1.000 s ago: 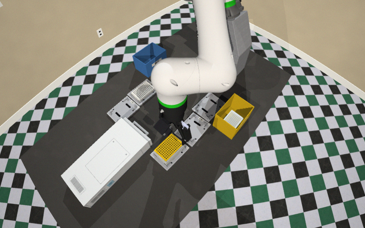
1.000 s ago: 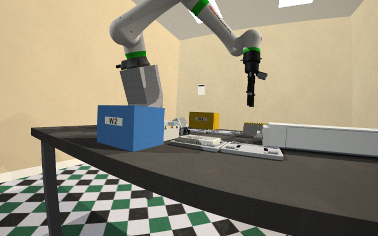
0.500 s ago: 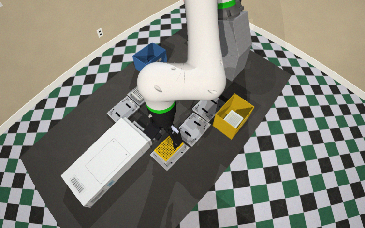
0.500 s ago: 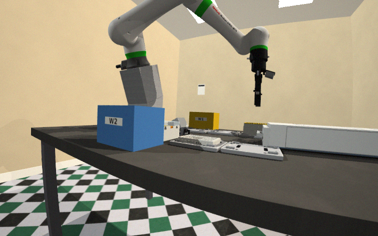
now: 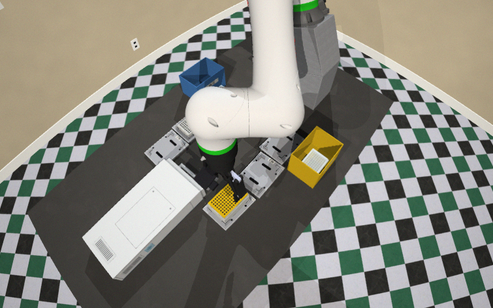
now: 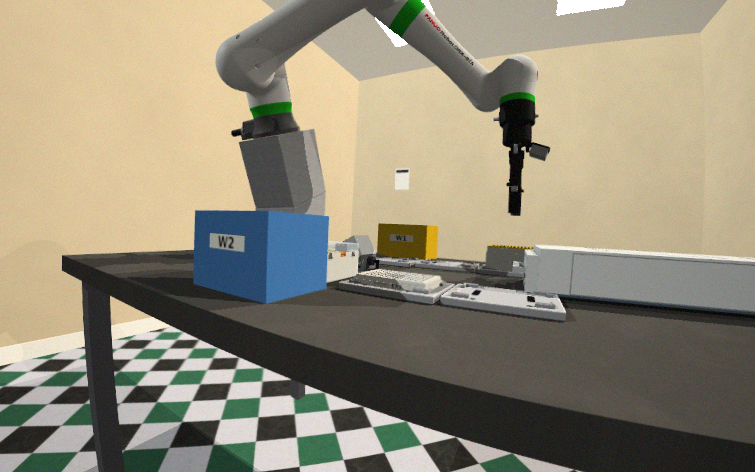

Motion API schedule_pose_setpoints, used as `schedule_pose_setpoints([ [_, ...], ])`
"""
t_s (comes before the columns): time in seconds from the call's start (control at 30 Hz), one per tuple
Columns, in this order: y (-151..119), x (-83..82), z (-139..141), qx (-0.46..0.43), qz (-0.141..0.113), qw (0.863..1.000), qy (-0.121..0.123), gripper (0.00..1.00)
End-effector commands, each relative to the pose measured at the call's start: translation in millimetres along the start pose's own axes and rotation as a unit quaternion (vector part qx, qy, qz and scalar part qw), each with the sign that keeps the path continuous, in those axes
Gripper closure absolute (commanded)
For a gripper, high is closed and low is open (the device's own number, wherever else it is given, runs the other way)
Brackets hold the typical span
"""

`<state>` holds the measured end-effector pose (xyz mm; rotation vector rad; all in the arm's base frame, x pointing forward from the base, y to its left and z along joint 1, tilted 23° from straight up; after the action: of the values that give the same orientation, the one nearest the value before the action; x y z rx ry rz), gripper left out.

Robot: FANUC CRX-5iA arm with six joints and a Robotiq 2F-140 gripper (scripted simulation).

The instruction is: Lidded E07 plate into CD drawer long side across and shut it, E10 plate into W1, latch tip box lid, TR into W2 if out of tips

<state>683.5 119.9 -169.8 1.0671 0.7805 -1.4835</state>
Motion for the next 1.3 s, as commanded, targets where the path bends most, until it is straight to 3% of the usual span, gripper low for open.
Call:
schedule_pose_setpoints([
  [0.0,1,4.0,0,0.000,0.001,1.000,0.000,0.30],
  [1.27,1,46.7,0,0.000,0.001,1.000,0.000,0.30],
])
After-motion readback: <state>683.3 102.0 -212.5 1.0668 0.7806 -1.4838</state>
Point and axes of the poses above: the point where the finger pads meet when closed, its own x axis out along the fingers, its own z axis across the jaws, y = z × x, the point moved 9 cm from there along -x, back along the fingers, and after that the axes turned 10 degrees about x, right-handed, at the moved point
